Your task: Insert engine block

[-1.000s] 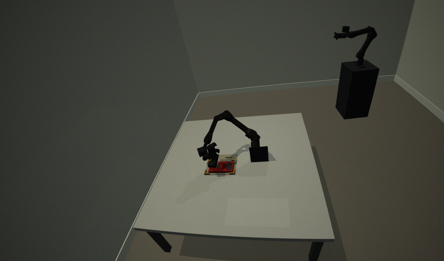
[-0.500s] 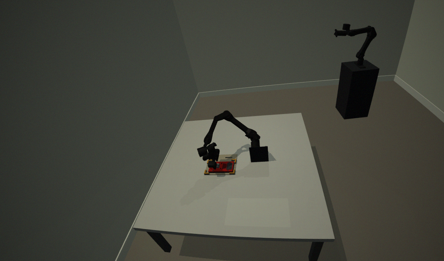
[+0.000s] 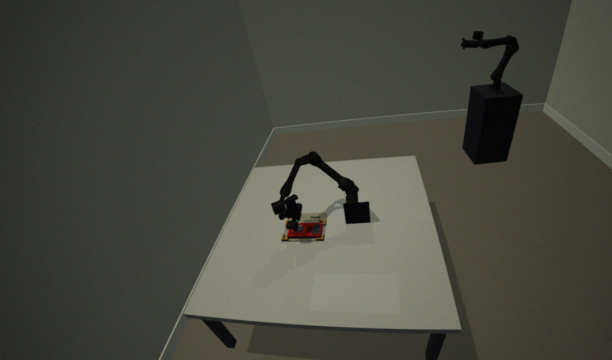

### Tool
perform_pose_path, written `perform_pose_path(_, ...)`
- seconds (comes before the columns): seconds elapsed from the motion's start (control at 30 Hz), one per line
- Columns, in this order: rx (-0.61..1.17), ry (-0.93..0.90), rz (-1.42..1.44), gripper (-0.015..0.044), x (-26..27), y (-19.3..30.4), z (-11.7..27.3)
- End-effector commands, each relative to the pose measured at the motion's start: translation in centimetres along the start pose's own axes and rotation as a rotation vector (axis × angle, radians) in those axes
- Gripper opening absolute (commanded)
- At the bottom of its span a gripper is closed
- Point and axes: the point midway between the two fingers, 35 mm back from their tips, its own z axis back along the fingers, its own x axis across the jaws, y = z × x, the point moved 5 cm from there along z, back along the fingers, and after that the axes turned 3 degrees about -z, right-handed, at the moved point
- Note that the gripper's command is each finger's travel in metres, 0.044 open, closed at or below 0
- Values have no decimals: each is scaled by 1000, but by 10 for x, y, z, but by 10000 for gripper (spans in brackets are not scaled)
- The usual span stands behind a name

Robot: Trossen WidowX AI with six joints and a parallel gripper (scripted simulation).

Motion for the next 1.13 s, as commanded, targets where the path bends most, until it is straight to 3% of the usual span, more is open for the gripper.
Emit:
perform_pose_path(0.0,3,-4,-7,309,0,0,1)
perform_pose_path(0.4,3,-4,-7,0,0,0,1)
perform_pose_path(0.97,3,-4,-7,0,0,0,1)
perform_pose_path(1.1,3,-4,-7,105,0,0,1)
